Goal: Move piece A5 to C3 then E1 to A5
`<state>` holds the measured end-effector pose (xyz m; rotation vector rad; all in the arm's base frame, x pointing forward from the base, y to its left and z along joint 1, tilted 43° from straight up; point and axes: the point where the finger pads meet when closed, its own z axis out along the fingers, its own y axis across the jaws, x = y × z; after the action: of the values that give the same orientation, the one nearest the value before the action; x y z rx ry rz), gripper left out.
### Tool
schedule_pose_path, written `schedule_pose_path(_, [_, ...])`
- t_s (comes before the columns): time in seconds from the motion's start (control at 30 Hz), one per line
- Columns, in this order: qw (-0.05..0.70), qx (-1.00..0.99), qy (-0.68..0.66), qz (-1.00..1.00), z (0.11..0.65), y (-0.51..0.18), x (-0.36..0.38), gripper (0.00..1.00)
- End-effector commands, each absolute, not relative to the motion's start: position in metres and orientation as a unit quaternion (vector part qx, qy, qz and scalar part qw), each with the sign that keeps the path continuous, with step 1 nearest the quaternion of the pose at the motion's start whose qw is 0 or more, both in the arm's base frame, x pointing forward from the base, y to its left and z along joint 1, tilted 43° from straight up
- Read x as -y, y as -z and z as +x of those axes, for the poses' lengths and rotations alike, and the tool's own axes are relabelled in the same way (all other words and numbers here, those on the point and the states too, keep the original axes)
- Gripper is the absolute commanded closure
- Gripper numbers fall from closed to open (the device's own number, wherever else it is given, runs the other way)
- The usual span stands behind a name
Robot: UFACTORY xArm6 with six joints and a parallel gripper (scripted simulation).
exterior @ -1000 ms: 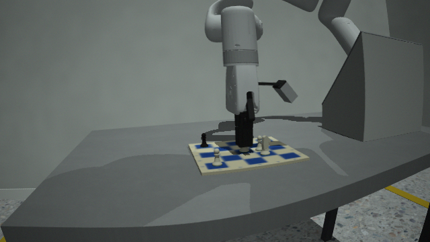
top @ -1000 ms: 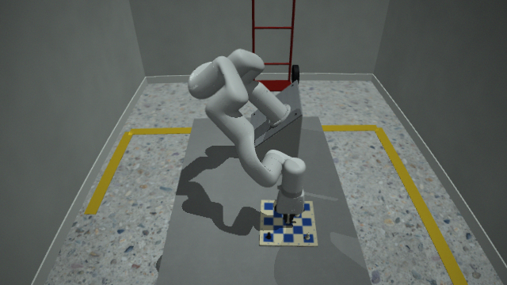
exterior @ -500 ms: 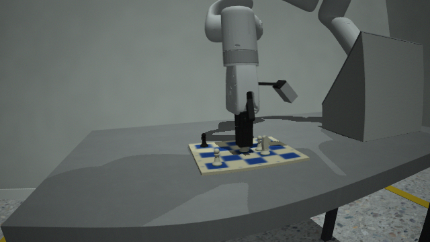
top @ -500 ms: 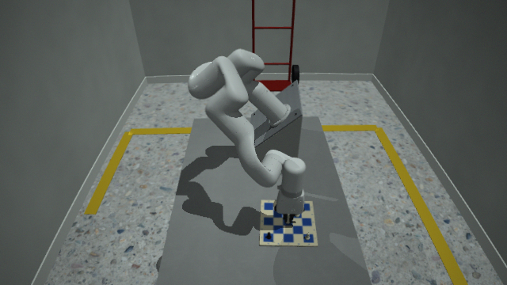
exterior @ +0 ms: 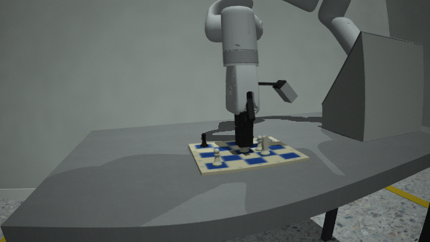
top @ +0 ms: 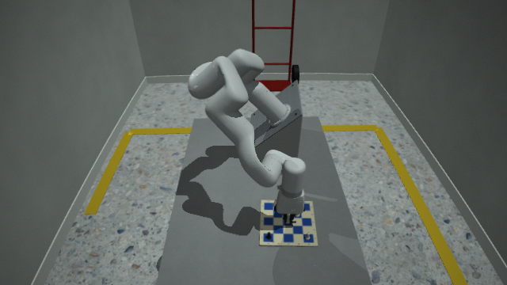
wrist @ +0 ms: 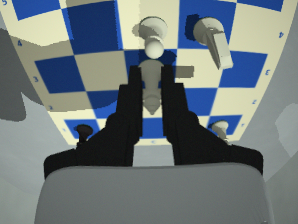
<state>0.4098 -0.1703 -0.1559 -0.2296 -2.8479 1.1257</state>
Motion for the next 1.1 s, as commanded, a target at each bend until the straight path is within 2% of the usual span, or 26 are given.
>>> schedule_pose_path(0.0, [0.034,0.927,-0.366,-0.074,0.411,0.155,0.17,0.78])
schedule_pose_path(0.07, [0.034,0.927,-0.366,-0.074,0.411,0.155,0.17,0.78])
schedule_pose_path(0.1, [0.034,0.927,-0.366,-0.074,0.411,0.155,0.17,0.7])
schedule_pose_path(0.23, [0.034,0.927,-0.366,-0.074,0.411,0.155,0.17,0.7])
schedule_pose_path(0.27, [0.034,0.927,-0.366,-0.074,0.411,0.155,0.17,0.63])
schedule_pose_path(0.8, [0.034,0.927,-0.366,-0.074,0.412,0.151,0.166,0.63])
schedule_pose_path(1.07, [0.034,0.927,-0.366,-0.074,0.416,0.126,0.143,0.63])
